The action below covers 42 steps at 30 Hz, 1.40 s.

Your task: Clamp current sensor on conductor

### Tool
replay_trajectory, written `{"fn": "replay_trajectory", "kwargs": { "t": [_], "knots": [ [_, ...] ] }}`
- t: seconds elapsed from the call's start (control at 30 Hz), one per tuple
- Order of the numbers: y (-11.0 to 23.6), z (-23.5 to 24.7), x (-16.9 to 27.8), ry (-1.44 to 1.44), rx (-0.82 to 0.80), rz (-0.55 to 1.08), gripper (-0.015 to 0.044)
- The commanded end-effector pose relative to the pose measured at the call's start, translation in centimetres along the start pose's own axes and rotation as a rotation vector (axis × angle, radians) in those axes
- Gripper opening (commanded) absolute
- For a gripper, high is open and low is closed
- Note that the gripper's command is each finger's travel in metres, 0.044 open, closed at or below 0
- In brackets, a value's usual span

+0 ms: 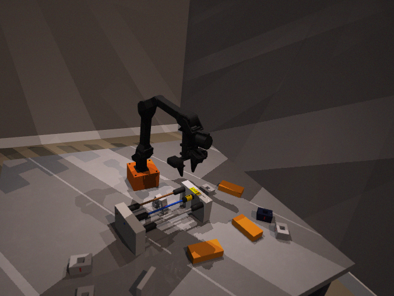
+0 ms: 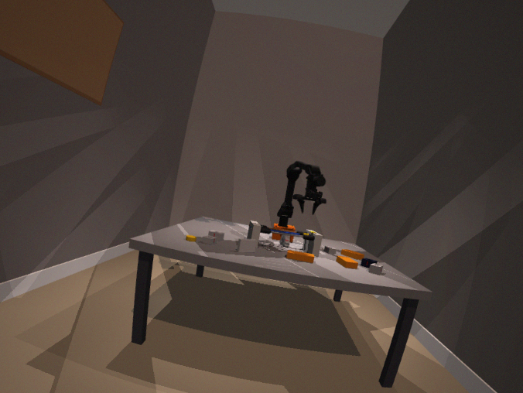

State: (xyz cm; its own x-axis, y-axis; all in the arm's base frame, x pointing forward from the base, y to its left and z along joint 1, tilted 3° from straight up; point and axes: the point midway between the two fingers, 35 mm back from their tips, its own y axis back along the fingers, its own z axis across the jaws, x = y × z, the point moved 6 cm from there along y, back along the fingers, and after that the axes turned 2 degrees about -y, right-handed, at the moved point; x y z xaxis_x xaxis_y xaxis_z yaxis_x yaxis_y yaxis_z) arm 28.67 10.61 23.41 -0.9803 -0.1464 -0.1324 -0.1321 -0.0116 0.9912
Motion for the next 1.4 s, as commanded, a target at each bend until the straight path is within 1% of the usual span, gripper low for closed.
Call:
{"fn": "replay_trajectory", "kwargs": {
  "t": [0.0, 0.27, 0.47, 0.73, 1.37],
  "knots": [
    [-1.5, -2.3, 2.1, 0.024, -0.013, -0.040, 0.0288],
    [-5.6, -6.2, 7.5, 0.074, -0.009, -0.126, 0.0288],
    [-9.1, -8.0, 11.6, 0.109, 0.010, -0.183, 0.0288],
    [-9.6, -8.0, 11.6, 0.110, 0.011, -0.185, 0.0288],
    [-12.6, -8.1, 10.8, 0.110, 0.011, -0.185, 0.0288]
  ]
}}
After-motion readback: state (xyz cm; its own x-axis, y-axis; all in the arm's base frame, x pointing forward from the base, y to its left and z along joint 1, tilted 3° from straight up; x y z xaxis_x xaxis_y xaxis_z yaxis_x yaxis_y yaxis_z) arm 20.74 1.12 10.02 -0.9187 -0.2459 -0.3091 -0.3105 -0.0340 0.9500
